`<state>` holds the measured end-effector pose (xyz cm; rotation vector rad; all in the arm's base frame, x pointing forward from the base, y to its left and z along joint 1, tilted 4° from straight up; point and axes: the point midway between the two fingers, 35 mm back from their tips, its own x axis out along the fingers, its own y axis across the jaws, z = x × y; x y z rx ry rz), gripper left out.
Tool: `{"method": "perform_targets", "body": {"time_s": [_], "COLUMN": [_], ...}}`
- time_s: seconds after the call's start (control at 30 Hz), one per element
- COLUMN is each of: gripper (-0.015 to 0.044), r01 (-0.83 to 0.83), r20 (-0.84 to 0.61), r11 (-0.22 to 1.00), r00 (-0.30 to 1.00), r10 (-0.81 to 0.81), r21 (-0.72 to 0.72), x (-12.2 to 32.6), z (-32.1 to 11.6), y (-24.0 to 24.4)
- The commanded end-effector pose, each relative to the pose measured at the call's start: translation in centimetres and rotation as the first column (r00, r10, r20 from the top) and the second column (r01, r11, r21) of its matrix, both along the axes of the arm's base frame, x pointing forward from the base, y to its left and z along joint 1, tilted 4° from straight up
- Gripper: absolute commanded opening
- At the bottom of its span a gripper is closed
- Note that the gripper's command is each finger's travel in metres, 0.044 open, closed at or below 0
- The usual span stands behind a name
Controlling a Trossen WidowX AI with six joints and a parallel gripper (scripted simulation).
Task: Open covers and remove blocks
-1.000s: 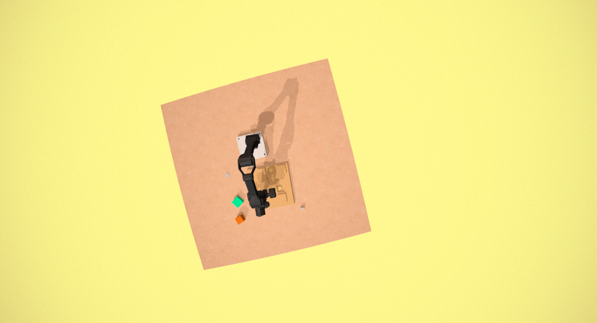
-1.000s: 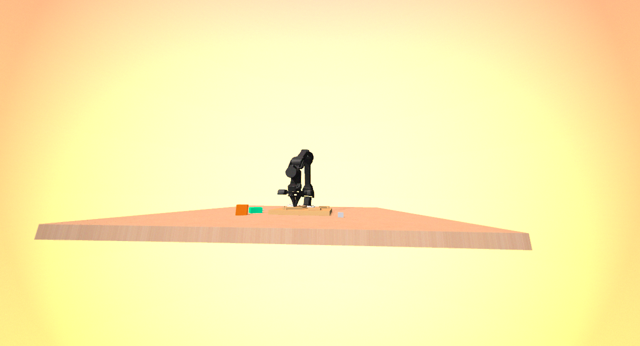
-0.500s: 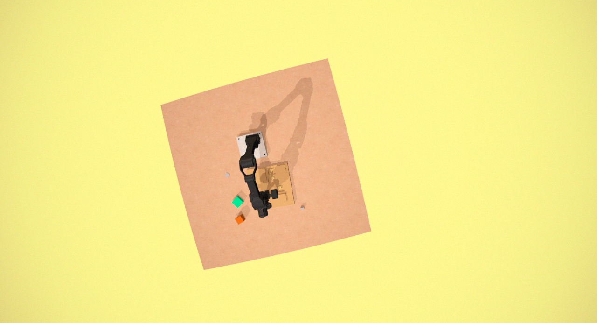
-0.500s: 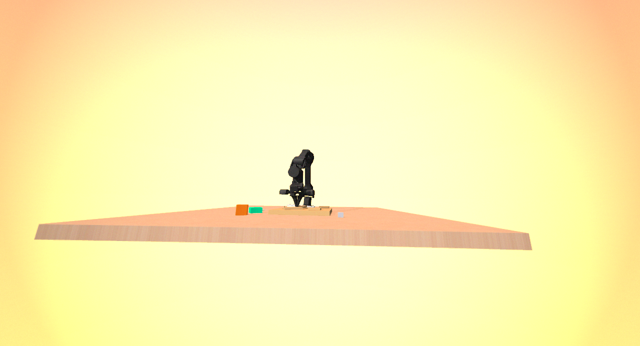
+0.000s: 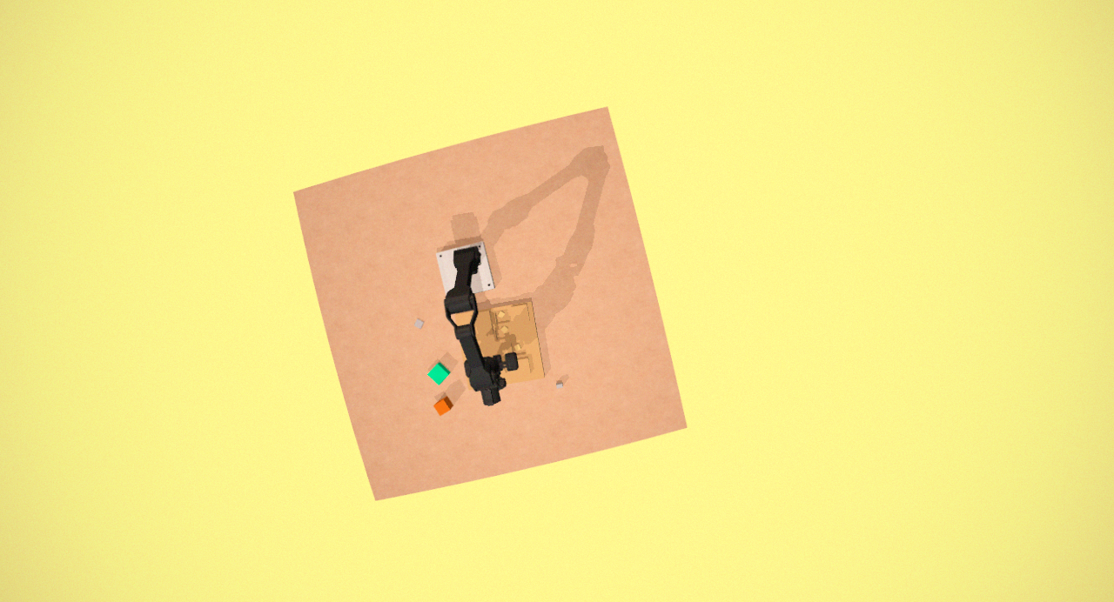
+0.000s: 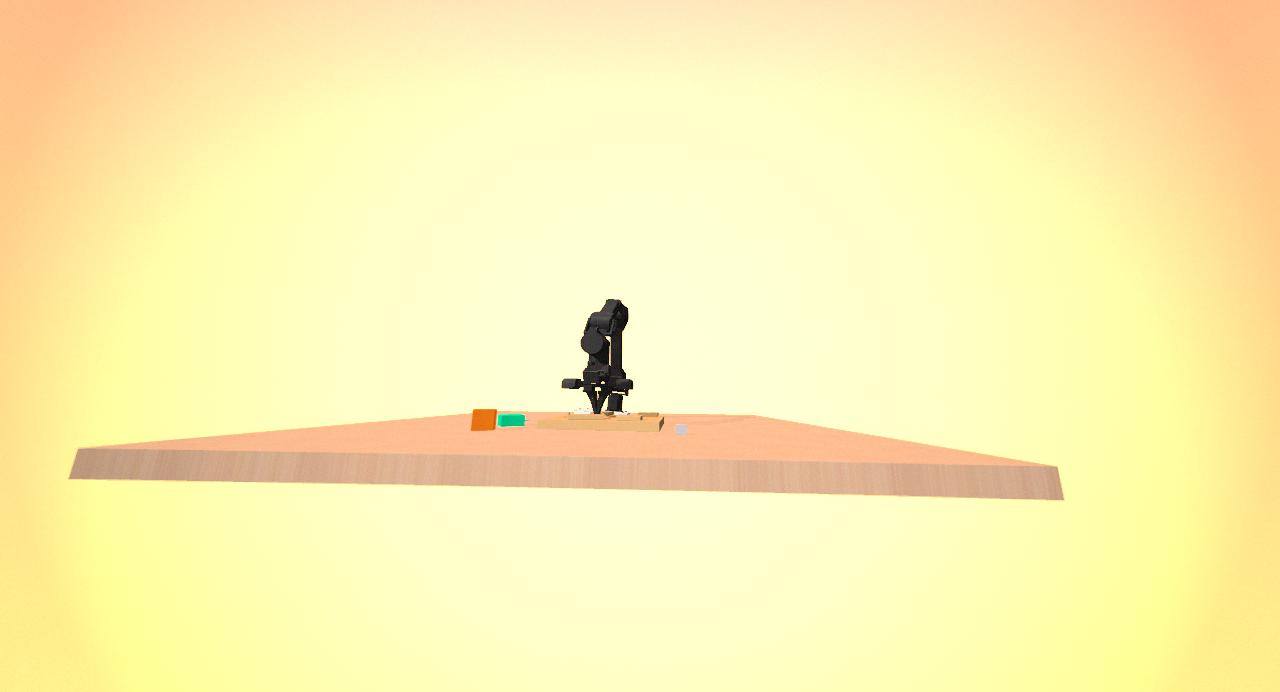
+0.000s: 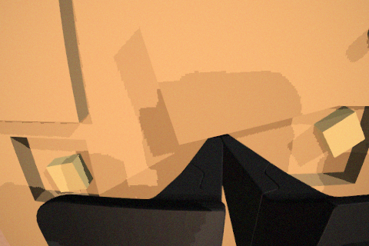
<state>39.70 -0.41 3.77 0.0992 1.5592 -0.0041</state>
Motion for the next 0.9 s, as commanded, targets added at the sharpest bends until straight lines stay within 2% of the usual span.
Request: {"method": "perform_targets", "body": {"time_s": [0.0, 0.87], "gripper": [0.0000, 0.0000], "r01": [0.002, 0.002], "r20": [0.004, 0.005], "r11": [1.000, 1.000], "r00": [1.000, 1.000], "r10": [-0.002, -0.002], "r21": [0.004, 0.005], "x": [0.6, 2.1], "z": [0.0, 1.6], "y": [0.4, 1.1]}}
